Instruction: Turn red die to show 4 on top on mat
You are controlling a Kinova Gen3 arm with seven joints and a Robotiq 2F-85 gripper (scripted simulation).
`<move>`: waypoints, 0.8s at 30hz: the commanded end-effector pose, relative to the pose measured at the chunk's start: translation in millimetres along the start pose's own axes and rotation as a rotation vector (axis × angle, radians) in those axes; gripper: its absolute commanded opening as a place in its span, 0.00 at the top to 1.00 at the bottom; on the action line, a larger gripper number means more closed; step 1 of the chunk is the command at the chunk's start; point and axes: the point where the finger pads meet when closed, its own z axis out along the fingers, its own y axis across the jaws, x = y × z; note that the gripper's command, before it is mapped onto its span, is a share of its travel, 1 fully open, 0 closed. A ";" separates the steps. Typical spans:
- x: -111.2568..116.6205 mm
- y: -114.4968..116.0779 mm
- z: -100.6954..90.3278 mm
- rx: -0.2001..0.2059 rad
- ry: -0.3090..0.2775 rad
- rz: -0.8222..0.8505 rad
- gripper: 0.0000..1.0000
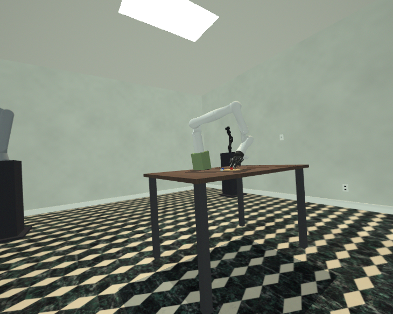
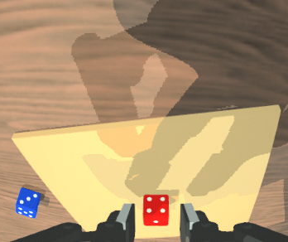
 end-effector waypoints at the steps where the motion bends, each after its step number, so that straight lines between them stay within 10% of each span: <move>1: 1.4 -0.4 1.5 0.000 -0.001 -0.001 0.69; 24: 3.2 -0.4 3.3 0.000 -0.001 -0.001 0.69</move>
